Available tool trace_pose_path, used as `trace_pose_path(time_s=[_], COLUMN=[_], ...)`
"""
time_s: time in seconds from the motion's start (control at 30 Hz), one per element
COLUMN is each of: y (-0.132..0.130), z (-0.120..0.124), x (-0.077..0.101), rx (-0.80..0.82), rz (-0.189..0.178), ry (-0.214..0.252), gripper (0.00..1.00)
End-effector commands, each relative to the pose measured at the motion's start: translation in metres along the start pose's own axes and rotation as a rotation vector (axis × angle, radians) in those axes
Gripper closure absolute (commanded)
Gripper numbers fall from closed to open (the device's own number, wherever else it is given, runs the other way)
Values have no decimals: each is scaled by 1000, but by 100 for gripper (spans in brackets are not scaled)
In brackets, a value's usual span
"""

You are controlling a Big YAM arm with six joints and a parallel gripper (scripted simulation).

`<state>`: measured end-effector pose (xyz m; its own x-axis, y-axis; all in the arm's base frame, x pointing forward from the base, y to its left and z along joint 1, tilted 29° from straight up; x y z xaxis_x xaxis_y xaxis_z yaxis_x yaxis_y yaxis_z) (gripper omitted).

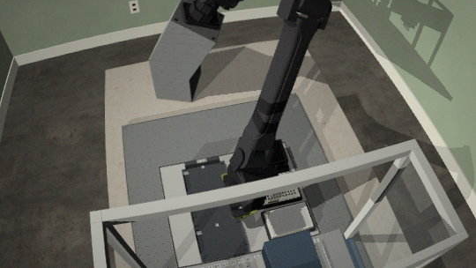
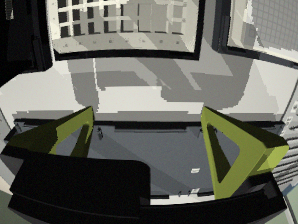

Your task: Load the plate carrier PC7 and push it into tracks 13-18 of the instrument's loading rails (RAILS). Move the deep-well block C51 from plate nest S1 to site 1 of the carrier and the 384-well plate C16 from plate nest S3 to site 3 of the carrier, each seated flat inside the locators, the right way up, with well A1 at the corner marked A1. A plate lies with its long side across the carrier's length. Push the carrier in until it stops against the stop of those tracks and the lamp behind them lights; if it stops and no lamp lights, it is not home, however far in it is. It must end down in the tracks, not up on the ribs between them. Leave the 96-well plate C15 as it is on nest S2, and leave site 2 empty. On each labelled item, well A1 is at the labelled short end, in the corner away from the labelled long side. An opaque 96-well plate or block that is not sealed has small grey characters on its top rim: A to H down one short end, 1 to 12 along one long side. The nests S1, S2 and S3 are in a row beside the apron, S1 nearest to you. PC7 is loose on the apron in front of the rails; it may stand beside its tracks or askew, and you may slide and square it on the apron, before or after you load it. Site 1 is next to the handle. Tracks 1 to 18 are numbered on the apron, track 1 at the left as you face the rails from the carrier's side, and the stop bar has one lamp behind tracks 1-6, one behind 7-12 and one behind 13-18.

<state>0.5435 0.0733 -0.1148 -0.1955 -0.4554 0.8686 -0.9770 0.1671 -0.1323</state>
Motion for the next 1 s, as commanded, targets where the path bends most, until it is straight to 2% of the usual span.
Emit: trace_pose_path(time_s=[0.0, 0.97], y=[-14, -16], z=[21, 28], x=[9, 12], rx=[-18, -14], rz=[23, 27], ry=[14, 13], gripper=[0, 0])
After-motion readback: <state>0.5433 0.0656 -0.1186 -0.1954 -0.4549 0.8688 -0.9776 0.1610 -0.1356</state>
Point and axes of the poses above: the point where the finger pads meet when closed, its own x axis back along the fingers, its own y axis across the jaws, z = x × y, the point moved 6 cm from there along x, back along the fingers, and after that the axes turned 6 degrees about -x, right-handed, at the moved point
